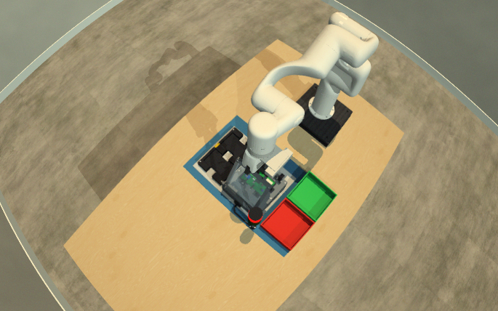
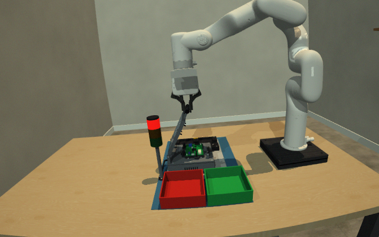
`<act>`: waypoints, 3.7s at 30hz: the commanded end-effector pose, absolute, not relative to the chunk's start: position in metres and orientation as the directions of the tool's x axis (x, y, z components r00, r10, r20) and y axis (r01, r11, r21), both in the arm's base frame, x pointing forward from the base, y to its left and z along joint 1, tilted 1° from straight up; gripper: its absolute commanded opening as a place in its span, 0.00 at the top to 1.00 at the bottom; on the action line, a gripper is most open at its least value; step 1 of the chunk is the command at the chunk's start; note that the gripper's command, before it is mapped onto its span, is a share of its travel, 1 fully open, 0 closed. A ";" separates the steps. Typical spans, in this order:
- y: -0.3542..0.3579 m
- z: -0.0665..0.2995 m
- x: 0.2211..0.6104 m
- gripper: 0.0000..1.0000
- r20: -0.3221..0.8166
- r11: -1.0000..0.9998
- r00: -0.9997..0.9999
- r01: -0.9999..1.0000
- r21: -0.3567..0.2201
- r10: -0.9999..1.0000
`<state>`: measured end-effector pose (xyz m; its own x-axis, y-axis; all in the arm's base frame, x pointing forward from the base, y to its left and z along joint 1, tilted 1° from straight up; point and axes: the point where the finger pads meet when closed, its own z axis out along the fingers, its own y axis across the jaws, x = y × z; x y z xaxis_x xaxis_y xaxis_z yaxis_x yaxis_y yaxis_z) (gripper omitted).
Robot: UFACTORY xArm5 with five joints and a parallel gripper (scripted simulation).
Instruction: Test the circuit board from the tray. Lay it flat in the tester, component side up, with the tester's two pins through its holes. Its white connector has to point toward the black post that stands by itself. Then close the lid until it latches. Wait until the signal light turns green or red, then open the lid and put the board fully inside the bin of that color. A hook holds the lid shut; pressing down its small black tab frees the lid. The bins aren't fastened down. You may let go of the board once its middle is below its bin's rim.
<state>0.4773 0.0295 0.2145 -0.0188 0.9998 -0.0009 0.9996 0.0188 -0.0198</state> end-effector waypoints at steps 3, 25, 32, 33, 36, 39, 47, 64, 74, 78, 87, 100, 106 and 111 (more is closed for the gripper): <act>0.030 0.216 0.478 1.00 -0.001 0.019 -0.019 1.000 -0.015 1.000; 0.030 0.232 0.516 1.00 -0.001 0.019 -0.019 1.000 -0.015 1.000; 0.031 0.237 0.534 1.00 -0.001 0.019 -0.019 1.000 -0.015 1.000; 0.031 0.237 0.536 1.00 -0.001 0.019 -0.019 1.000 -0.015 1.000; 0.031 0.238 0.539 1.00 -0.001 0.019 -0.019 1.000 -0.015 1.000; 0.031 0.238 0.539 1.00 -0.001 0.019 -0.019 1.000 -0.015 1.000; 0.031 0.238 0.539 1.00 -0.001 0.019 -0.019 1.000 -0.015 1.000; 0.031 0.238 0.539 0.72 -0.001 0.019 -0.019 1.000 -0.015 1.000; 0.031 0.238 0.539 0.72 -0.001 0.019 -0.019 1.000 -0.015 1.000; 0.031 0.238 0.539 0.72 -0.001 0.019 -0.019 1.000 -0.015 1.000; 0.031 0.238 0.539 0.72 -0.001 0.019 -0.019 1.000 -0.015 1.000; 0.031 0.236 0.539 0.72 -0.001 0.019 -0.019 1.000 -0.015 1.000; 0.031 0.235 0.539 0.72 -0.001 0.019 -0.019 1.000 -0.015 1.000; 0.031 0.235 0.539 0.72 -0.001 0.019 -0.019 1.000 -0.015 1.000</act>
